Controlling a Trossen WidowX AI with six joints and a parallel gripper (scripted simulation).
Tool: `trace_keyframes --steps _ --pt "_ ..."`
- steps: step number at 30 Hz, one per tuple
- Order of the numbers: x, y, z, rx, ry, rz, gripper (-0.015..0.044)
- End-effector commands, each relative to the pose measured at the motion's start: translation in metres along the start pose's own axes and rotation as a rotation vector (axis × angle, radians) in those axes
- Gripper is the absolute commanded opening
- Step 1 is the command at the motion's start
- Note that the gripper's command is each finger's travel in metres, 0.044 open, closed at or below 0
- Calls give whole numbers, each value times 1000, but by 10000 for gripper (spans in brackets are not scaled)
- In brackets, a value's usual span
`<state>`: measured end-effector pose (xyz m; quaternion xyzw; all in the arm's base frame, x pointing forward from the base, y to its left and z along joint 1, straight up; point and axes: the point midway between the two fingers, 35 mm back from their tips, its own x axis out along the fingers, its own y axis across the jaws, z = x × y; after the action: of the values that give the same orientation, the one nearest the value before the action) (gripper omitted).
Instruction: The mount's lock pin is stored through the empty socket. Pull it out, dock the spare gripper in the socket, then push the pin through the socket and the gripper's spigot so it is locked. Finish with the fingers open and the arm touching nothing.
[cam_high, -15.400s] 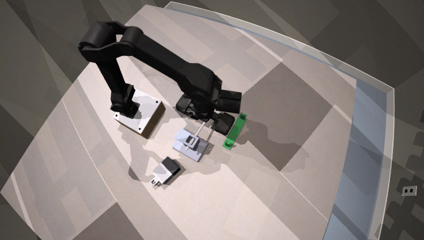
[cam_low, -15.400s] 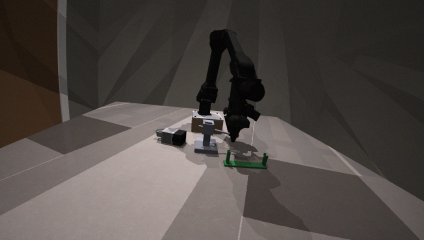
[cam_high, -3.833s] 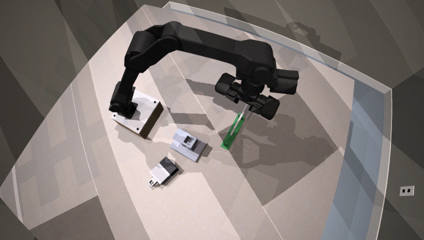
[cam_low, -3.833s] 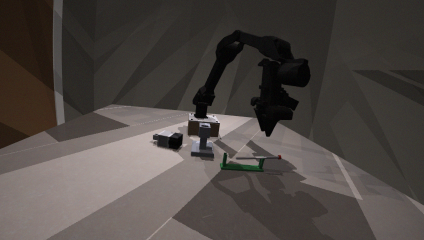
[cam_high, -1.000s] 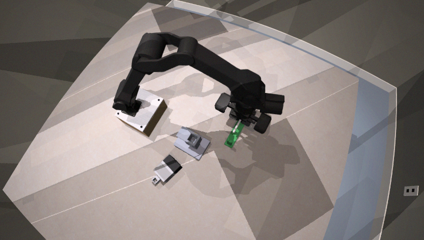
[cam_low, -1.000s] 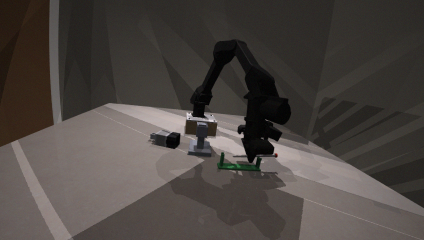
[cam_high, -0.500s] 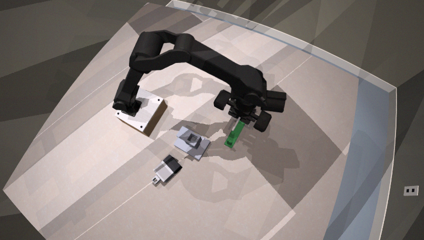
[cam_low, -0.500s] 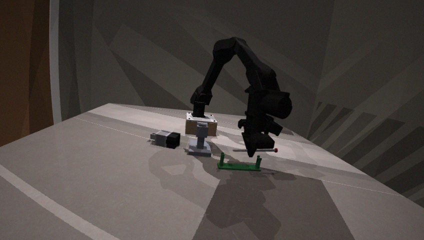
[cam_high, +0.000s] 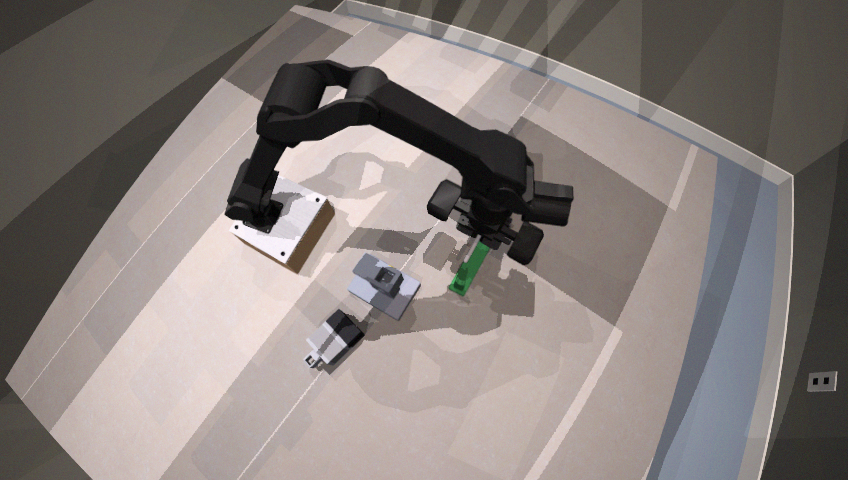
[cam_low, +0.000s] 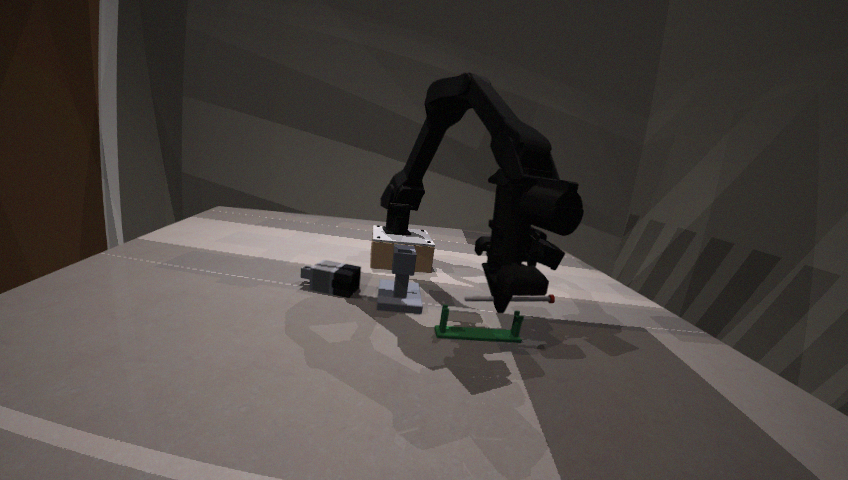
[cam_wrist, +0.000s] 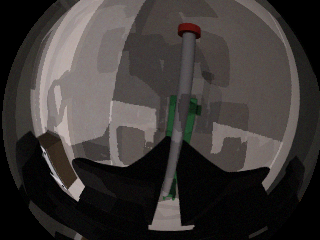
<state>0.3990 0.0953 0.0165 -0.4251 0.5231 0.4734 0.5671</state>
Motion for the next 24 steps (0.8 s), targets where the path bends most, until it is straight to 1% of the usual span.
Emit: trace_keyframes --steps 1,14,24 --pt "-4 -2 -11 -1 1 -1 0" --pt "-18 -8 -51 -7 3 -2 0" --pt "-10 -8 -54 -8 4 1 0"
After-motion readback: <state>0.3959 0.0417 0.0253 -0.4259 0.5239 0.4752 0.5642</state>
